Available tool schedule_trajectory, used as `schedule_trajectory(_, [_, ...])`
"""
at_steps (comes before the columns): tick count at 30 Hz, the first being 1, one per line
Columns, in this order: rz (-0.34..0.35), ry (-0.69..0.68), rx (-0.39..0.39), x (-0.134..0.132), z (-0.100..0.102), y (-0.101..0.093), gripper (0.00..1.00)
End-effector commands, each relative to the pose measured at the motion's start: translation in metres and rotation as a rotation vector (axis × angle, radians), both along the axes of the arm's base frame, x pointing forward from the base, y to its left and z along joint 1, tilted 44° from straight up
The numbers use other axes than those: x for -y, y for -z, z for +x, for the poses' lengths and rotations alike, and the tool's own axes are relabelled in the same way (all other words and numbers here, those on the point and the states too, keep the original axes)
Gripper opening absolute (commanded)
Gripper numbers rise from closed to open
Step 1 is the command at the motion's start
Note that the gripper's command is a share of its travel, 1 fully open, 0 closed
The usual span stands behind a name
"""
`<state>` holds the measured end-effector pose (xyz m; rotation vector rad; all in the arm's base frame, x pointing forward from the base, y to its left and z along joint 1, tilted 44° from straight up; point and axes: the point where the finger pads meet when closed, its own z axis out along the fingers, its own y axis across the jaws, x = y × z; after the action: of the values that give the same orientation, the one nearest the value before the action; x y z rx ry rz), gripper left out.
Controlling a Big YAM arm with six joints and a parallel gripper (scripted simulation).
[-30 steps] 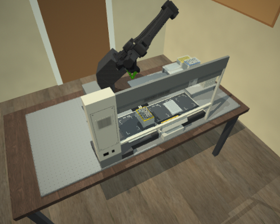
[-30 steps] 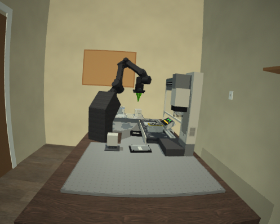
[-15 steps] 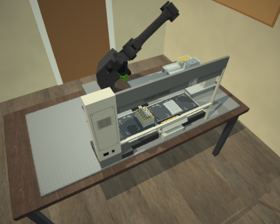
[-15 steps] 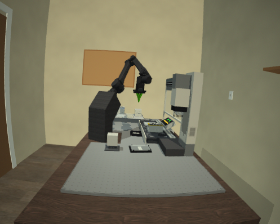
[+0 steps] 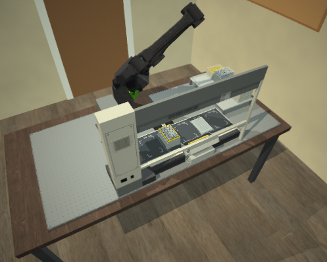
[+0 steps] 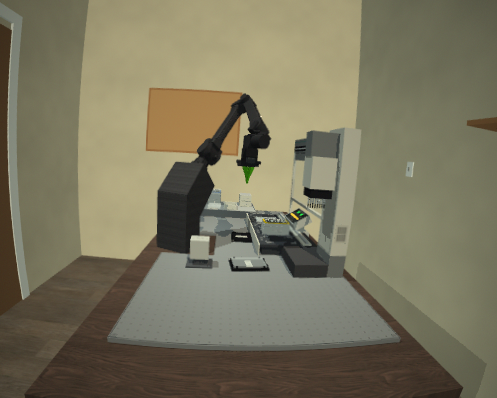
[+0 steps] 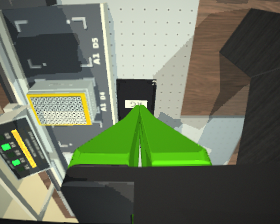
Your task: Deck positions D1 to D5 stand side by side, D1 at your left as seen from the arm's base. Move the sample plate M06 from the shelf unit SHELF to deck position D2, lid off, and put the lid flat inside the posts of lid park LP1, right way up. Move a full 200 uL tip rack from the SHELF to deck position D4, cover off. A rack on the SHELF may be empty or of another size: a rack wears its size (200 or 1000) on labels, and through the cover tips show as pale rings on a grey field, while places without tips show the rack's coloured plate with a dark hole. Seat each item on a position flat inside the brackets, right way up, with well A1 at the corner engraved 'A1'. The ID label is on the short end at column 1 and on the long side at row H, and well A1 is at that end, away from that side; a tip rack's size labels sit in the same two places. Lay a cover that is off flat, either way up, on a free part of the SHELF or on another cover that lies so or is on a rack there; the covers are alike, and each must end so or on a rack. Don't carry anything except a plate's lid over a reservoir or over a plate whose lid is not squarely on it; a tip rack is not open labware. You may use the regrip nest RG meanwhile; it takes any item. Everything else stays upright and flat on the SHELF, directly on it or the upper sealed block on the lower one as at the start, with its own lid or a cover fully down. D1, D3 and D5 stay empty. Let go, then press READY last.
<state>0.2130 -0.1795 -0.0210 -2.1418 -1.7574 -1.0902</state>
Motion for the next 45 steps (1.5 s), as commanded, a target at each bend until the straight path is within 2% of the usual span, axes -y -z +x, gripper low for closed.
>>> schedule_trajectory(1, [-0.066, 0.001, 0.040, 0.040, 0.006, 0.007, 0.00])
schedule_trajectory(16, [-0.055, 0.002, 0.032, 0.090, -0.002, 0.047, 0.00])
schedule_trajectory(19, [-0.057, -0.005, 0.035, 0.089, 0.001, 0.047, 0.00])
schedule_trajectory(20, [-0.050, 0.002, 0.030, 0.075, -0.012, 0.046, 0.00])
schedule_trajectory(22, [-0.056, 0.001, 0.031, 0.073, -0.020, 0.050, 0.00])
schedule_trajectory(24, [-0.028, 0.001, 0.021, 0.063, -0.031, 0.061, 0.00])
schedule_trajectory(27, [-0.028, 0.001, 0.021, 0.062, -0.035, 0.063, 0.00])
schedule_trajectory(42, [-0.028, -0.001, 0.020, 0.037, -0.102, 0.086, 0.00])
schedule_trajectory(44, [-0.028, -0.001, 0.020, 0.037, -0.102, 0.086, 0.00])
schedule_trajectory(45, [-0.055, -0.002, 0.022, 0.042, -0.106, 0.082, 0.00])
